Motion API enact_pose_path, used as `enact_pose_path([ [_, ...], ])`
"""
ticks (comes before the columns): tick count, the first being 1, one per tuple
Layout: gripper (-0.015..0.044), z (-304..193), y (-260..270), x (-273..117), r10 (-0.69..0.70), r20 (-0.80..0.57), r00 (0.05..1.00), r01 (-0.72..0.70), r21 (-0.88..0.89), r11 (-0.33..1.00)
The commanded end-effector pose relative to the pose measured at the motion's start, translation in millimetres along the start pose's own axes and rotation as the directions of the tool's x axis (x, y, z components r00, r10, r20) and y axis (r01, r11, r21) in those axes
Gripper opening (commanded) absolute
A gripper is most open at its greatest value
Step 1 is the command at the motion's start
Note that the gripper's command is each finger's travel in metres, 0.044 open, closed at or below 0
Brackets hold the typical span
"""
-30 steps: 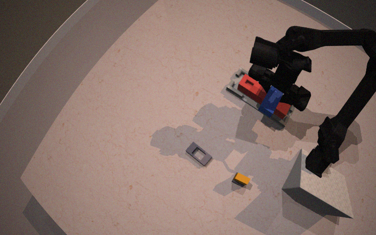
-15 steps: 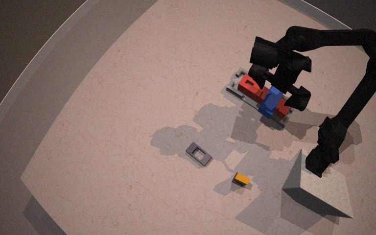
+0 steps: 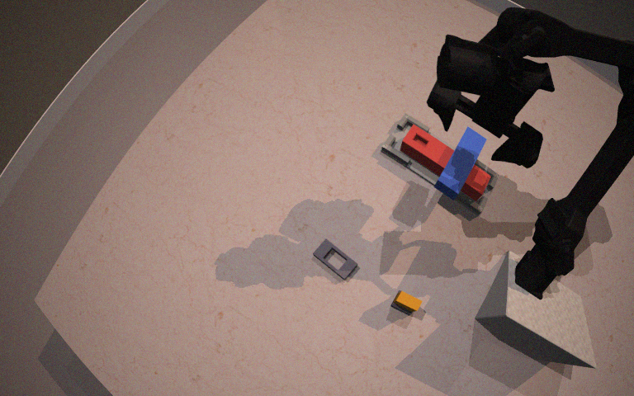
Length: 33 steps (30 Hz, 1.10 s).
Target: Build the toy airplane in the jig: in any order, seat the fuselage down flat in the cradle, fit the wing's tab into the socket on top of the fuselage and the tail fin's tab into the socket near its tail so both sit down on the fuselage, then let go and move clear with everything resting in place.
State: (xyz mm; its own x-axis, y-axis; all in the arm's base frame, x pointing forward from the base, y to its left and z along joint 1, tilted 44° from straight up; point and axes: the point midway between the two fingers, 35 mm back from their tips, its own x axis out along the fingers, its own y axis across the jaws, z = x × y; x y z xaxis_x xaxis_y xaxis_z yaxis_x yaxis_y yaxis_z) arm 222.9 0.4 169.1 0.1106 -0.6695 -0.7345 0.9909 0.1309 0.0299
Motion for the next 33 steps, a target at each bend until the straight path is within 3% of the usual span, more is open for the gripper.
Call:
enact_pose_path([
  [1, 0.0440, -0.1, 0.4, -13.0, -0.004, -0.004, 1.000, 0.004, -0.014, 1.000],
  [5, 0.0440, -0.3, 1.1, -12.7, -0.006, -0.003, 1.000, 0.006, -0.076, 0.997],
  [10, 0.0440, 0.0, 1.1, -11.0, -0.015, -0.001, 1.000, 0.012, -0.517, 0.856],
  [16, 0.0440, 0.4, 1.0, -8.8, -0.025, 0.001, 1.000, 0.012, -0.902, 0.431],
  [19, 0.0440, 0.5, 1.0, -7.7, -0.031, 0.002, 1.000, 0.007, -0.988, 0.154],
  [22, 0.0440, 0.6, 1.0, -7.2, -0.033, 0.003, 0.999, 0.004, -1.000, 0.022],
  [33, 0.0440, 0.6, 0.9, -7.1, -0.033, 0.003, 0.999, 0.003, -1.000, 0.013],
])
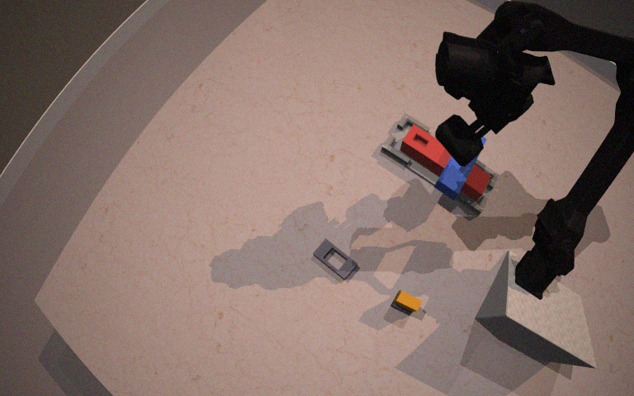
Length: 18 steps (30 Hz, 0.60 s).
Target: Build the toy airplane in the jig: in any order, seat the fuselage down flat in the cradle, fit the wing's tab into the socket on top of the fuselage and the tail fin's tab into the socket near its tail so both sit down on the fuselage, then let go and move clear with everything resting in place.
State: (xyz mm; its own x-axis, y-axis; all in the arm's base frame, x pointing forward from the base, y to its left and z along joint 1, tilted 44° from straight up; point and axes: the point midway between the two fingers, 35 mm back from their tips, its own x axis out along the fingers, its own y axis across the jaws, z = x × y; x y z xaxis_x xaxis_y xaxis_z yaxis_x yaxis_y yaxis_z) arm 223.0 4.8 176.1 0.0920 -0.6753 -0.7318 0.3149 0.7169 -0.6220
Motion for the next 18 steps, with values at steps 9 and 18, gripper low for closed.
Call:
enact_pose_path([
  [9, 0.0440, 0, 1, 1, -0.004, -0.014, 1.000, -0.001, -0.375, 0.927],
  [18, 0.0440, -5, 34, -3, 0.017, -0.027, 1.000, -0.027, -0.435, 0.900],
])
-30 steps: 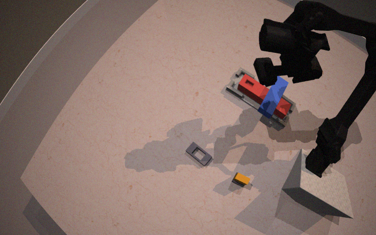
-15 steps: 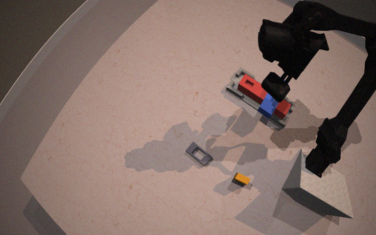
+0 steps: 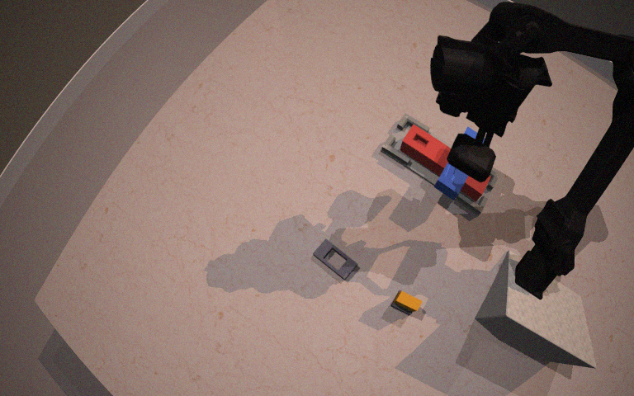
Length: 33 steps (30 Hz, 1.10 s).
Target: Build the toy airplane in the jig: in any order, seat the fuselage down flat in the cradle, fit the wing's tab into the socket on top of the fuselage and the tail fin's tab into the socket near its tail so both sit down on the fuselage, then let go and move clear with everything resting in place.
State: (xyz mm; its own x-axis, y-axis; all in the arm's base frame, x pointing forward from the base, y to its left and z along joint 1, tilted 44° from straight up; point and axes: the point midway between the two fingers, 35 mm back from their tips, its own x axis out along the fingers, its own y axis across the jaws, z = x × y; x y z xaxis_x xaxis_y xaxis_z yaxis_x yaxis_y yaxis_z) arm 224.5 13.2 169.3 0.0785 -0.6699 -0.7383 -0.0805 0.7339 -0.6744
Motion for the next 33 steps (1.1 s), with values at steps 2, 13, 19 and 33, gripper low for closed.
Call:
enact_pose_path([
  [2, 0.0440, 10, 44, -4, 0.027, -0.008, 1.000, -0.027, -0.071, 0.997],
  [13, 0.0440, -10, 215, -1, 0.006, -0.033, 0.999, -0.007, -0.027, 1.000],
  [19, 0.0440, -27, 250, 6, -0.016, -0.035, 0.999, 0.016, -0.006, 1.000],
  [33, 0.0440, -29, 249, 62, -0.017, -0.034, 0.999, 0.017, -0.005, 1.000],
])
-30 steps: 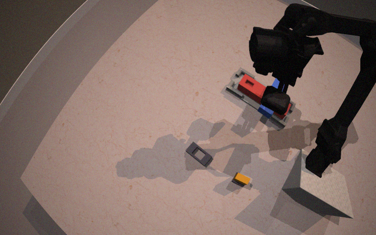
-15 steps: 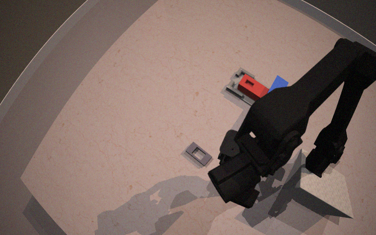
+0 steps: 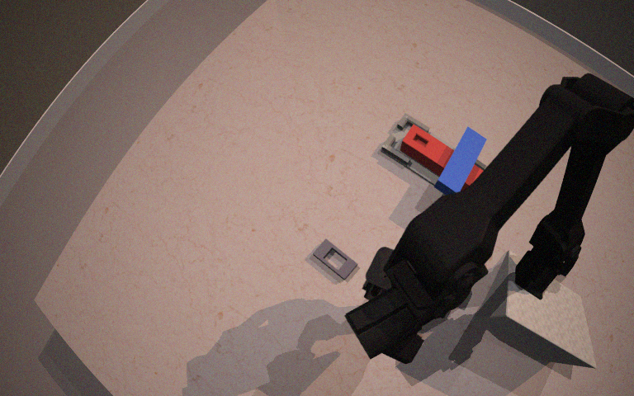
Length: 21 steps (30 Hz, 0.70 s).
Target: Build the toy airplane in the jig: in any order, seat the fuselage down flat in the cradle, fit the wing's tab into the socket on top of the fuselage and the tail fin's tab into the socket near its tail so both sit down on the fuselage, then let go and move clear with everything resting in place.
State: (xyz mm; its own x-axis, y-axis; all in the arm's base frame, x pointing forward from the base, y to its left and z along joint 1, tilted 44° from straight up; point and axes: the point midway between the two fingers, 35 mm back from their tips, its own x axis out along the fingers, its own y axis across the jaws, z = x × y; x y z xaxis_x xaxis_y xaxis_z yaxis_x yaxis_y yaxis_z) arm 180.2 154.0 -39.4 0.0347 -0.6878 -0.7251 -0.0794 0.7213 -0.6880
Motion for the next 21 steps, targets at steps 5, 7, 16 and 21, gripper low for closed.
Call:
enact_pose_path([
  [5, 0.0440, 0, 1, 20, 0.001, 0.012, 1.000, -0.001, -0.005, 1.000],
  [7, 0.0440, 0, 1, 20, 0.001, 0.012, 1.000, -0.001, -0.005, 1.000],
  [16, 0.0440, 1, 2, 34, 0.002, 0.012, 1.000, -0.001, -0.005, 1.000],
  [21, 0.0440, 2, 2, 42, 0.001, 0.012, 1.000, -0.001, -0.005, 1.000],
])
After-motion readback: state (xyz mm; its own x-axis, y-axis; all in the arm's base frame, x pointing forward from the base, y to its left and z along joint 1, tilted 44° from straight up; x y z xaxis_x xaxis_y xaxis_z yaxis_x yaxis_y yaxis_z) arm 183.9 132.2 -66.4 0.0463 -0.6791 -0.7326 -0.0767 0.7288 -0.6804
